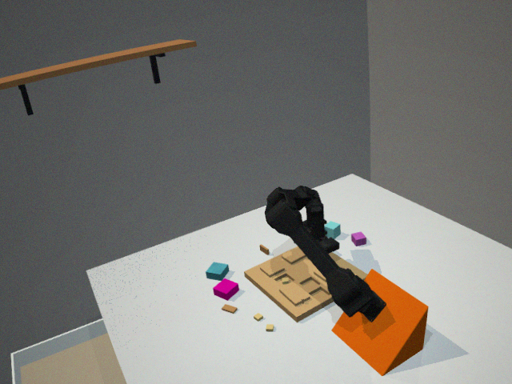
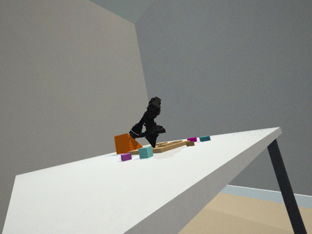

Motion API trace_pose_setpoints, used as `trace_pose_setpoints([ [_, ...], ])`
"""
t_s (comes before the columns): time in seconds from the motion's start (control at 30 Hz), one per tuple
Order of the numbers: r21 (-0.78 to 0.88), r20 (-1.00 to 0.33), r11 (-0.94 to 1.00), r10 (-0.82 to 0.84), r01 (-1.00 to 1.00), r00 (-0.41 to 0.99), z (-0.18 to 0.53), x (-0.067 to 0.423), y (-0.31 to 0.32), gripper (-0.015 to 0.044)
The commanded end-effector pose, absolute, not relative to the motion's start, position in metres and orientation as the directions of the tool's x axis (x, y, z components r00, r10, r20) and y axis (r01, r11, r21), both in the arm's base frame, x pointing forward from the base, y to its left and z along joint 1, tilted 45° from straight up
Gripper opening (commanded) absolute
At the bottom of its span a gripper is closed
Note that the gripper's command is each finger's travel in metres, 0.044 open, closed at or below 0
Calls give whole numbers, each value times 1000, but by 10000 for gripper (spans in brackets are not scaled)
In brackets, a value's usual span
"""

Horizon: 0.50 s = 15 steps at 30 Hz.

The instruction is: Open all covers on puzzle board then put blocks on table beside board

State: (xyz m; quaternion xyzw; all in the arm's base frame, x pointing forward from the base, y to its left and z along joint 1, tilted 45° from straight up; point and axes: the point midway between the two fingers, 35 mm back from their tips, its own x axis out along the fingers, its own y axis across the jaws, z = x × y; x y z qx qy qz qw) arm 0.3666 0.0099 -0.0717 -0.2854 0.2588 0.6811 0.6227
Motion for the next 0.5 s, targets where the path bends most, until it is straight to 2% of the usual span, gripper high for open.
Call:
trace_pose_setpoints([
  [0.0, 432, -711, 361, 700, -826, -67, -66, 364, 8, 0],
  [0.1, 578, -711, 527, 700, -624, -68, -63, 363, 7, 0],
  [0.2, 631, -711, 592, 700, -502, -68, -62, 363, 6, 0],
  [0.23, 233, -711, 153, 701, -960, -61, -68, 366, 8, 26],
  [0.37, 309, -711, 233, 700, -922, -62, -62, 367, 3, 131],
  [0.47, 375, -712, 303, 700, -876, -63, -57, 367, -3, 144],
])
